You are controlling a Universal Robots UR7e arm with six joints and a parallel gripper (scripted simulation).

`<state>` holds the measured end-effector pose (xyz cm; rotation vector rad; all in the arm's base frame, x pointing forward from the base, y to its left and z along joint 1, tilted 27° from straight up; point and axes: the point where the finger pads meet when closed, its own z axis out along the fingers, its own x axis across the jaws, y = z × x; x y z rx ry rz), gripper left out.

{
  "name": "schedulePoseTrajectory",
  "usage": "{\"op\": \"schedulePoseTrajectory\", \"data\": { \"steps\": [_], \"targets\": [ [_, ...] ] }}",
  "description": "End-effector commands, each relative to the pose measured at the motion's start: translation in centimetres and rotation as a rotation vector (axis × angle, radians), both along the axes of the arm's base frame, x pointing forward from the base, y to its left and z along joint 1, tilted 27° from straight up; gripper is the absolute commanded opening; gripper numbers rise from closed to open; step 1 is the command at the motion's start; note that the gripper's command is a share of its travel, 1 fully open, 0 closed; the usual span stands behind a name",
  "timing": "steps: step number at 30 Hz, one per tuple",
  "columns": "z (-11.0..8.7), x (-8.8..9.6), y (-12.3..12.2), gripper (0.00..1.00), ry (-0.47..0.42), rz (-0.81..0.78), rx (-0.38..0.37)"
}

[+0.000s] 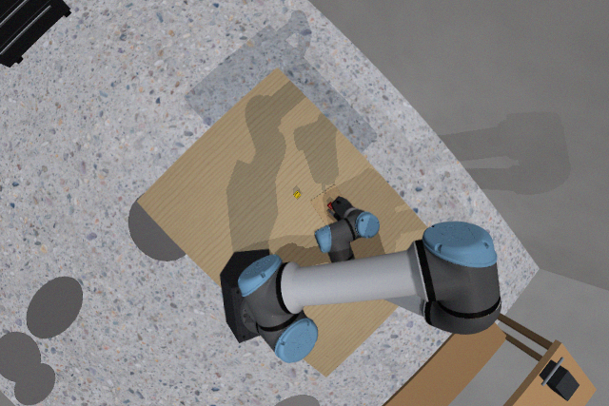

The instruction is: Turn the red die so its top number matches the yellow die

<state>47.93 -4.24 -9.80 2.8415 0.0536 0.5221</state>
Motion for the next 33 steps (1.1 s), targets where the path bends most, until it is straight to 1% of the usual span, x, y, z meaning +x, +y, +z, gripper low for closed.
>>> {"op": "schedulePoseTrajectory", "data": {
  "steps": [1, 24, 28, 33],
  "targets": [
    [0.0, -0.1, -0.2, 1.0, -0.006, -0.021, -0.038],
    [0.1, -0.1, -0.1, 1.0, -0.006, -0.022, -0.038],
    [0.5, -0.3, 0.0, 1.0, -0.006, -0.022, -0.038],
    [1.5, -0.7, 0.3, 1.0, -0.006, -0.022, -0.038]
  ]
}}
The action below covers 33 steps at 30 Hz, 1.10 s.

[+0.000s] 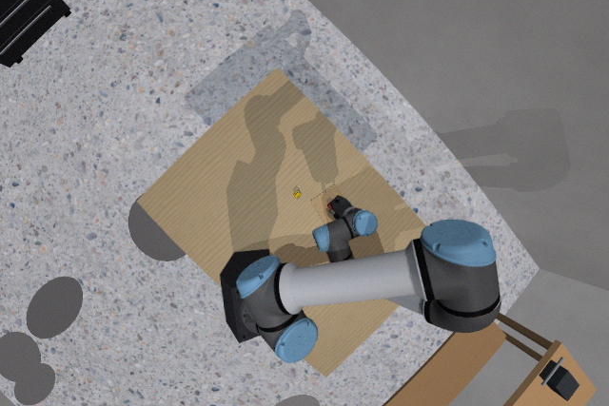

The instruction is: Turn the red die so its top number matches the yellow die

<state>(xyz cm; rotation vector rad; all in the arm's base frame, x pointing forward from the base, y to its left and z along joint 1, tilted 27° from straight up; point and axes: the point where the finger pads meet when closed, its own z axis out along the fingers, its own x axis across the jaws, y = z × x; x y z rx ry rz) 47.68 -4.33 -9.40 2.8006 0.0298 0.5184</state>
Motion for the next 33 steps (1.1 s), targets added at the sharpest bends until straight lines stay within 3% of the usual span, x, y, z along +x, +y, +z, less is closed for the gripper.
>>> {"op": "schedulePoseTrajectory", "data": {
  "steps": [1, 22, 33],
  "targets": [
    [1.4, -0.5, 0.5, 1.0, -0.001, 0.001, -0.001],
    [7.3, -2.9, 2.3, 1.0, -0.001, 0.001, -0.001],
    [8.4, -3.3, 2.7, 1.0, -0.001, 0.001, -0.001]
  ]
}}
